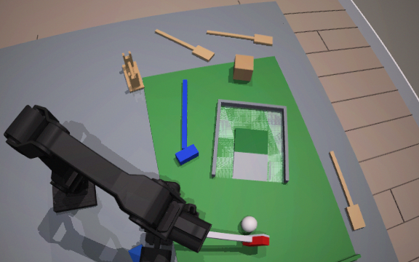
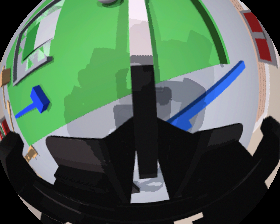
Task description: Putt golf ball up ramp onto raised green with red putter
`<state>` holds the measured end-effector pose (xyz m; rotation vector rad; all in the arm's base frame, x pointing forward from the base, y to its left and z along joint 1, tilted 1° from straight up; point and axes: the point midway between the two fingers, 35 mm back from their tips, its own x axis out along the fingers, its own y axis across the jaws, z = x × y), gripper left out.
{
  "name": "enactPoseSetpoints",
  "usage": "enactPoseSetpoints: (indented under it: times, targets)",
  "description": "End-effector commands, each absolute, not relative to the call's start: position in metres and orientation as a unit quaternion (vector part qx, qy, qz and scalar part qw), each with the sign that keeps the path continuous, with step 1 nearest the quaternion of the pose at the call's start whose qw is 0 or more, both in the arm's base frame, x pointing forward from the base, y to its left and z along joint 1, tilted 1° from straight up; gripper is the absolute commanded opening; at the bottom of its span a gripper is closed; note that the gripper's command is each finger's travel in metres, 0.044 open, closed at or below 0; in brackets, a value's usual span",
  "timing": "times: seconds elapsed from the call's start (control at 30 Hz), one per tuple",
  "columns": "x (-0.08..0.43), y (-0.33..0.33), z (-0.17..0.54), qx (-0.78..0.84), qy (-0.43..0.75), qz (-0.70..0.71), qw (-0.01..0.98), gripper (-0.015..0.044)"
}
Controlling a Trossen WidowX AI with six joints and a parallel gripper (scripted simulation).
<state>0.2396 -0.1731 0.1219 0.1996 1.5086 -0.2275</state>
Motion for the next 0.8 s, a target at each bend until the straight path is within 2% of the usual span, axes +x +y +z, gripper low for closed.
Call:
enactPoseSetpoints:
  times: [0.0, 0.77]
  targets:
    - [0.239, -0.173, 0.115, 0.092, 0.682, -0.104, 0.718, 0.0]
    - [0.236, -0.188, 0.107, 0.091, 0.683, -0.104, 0.718, 0.0]
